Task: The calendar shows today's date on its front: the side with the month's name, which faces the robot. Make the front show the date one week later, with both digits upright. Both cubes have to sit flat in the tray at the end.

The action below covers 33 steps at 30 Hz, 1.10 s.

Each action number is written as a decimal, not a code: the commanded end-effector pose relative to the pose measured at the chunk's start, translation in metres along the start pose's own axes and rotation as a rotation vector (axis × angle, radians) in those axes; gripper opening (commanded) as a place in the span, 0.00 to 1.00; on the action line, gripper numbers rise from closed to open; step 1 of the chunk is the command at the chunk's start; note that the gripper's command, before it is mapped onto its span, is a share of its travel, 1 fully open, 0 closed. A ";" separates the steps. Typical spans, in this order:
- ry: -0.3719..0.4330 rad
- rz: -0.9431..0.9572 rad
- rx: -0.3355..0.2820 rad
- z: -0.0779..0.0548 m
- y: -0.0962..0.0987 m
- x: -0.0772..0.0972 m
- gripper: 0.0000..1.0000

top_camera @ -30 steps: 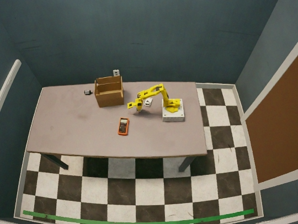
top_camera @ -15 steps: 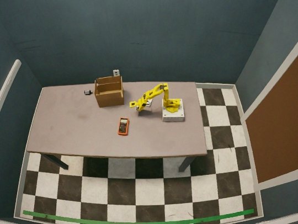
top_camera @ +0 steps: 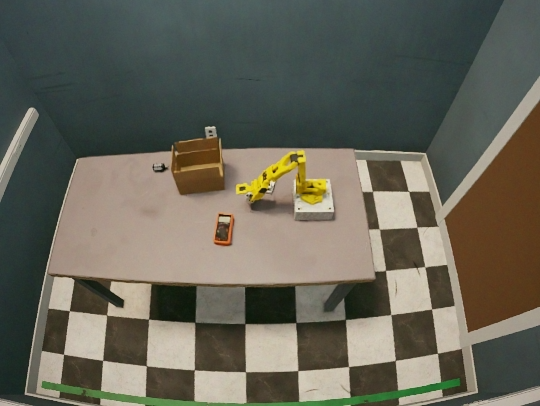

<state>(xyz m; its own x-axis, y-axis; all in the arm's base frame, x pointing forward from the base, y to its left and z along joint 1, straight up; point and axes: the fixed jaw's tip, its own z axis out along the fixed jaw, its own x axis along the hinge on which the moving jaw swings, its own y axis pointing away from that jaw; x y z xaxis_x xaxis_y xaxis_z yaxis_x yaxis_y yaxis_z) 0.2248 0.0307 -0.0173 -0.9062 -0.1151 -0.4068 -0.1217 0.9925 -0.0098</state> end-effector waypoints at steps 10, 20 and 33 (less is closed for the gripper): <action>-0.251 0.024 0.003 0.001 0.000 -0.003 0.00; -0.354 0.029 0.004 -0.003 -0.001 -0.002 0.00; -0.384 0.030 0.005 -0.001 -0.001 -0.004 0.00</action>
<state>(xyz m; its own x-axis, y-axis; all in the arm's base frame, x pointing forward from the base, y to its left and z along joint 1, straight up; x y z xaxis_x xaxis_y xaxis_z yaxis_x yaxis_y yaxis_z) 0.2308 0.0313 -0.0105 -0.6904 -0.0784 -0.7192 -0.1068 0.9943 -0.0058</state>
